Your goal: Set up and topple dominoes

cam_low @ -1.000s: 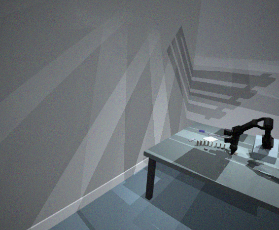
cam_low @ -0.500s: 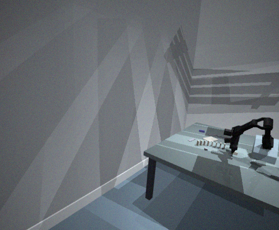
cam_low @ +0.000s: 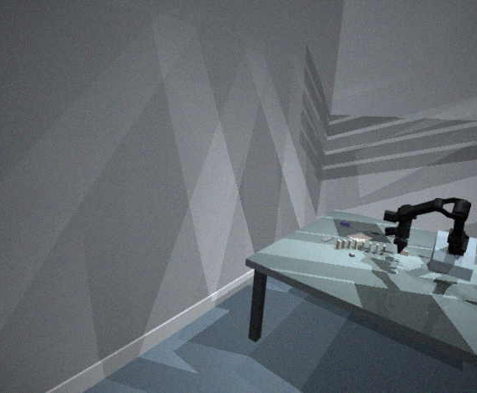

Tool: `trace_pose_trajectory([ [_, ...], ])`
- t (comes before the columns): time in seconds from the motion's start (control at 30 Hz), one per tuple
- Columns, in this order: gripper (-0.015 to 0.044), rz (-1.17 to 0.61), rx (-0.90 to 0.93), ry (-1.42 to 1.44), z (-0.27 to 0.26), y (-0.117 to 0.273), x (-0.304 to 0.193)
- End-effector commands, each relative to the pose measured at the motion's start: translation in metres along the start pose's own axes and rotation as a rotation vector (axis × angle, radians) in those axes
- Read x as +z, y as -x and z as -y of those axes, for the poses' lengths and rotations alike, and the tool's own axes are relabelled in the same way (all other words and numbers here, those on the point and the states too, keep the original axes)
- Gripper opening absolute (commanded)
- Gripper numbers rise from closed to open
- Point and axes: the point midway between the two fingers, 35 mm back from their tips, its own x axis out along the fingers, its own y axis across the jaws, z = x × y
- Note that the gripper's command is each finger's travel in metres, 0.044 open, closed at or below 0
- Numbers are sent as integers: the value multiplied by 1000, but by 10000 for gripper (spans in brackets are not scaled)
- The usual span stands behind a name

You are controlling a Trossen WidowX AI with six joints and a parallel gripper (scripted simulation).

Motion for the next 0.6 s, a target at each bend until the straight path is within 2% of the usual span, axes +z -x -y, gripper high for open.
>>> trace_pose_trajectory([
  [0.0,20,16,-3,18,-3,48,4],
  [0.17,20,15,-5,18,-3,103,7],
  [0.37,20,16,-6,11,-6,105,8],
  [0.57,20,19,-10,-214,-86,105,5],
])
